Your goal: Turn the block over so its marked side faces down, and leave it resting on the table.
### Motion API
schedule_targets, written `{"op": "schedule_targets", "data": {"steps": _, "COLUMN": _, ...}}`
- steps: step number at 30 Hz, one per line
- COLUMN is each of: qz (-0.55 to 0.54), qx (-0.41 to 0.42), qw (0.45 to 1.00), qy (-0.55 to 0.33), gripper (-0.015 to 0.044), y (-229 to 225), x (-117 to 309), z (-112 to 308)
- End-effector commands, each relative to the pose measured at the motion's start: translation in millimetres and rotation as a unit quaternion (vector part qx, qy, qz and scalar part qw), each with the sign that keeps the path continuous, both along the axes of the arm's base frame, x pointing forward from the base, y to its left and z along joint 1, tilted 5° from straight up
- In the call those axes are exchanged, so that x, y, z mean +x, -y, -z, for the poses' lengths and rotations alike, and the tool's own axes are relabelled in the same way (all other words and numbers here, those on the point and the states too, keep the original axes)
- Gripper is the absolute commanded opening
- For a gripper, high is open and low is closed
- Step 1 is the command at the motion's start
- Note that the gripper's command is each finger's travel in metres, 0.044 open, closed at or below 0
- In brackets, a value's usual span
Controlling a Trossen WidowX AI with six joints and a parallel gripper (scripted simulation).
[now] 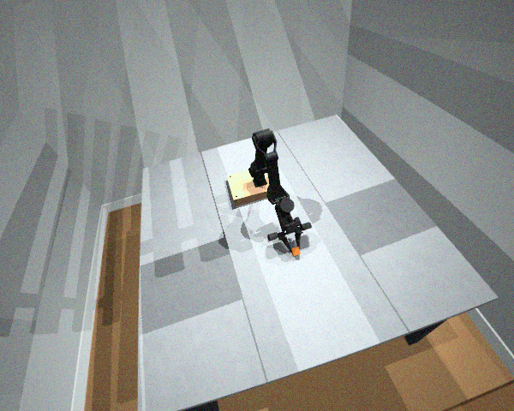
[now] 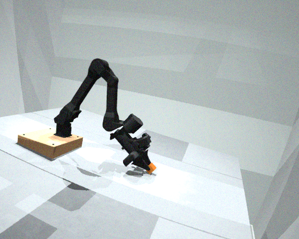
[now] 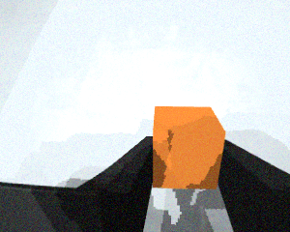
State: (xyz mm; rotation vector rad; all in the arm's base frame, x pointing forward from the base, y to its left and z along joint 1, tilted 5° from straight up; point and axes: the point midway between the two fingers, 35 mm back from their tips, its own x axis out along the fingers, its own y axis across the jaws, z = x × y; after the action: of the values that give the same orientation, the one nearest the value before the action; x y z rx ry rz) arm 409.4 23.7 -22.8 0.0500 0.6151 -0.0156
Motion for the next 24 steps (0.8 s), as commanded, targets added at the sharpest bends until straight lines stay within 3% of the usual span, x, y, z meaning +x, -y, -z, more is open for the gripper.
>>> {"op": "schedule_targets", "data": {"steps": 1, "qz": 0.0, "qx": -0.003, "qw": 1.0, "qy": 0.019, "gripper": 0.0, "y": 0.1, "x": -3.3, "z": -0.8}}
{"op": "schedule_targets", "data": {"steps": 19, "qz": 0.0, "qx": -0.003, "qw": 0.999, "qy": 0.032, "gripper": 0.0, "y": 0.1, "x": -3.7, "z": -2.4}}
{"op": "schedule_targets", "data": {"steps": 24, "qz": 0.0, "qx": -0.003, "qw": 0.999, "qy": 0.032, "gripper": 0.0131, "y": 0.1, "x": -3.7, "z": -2.4}}
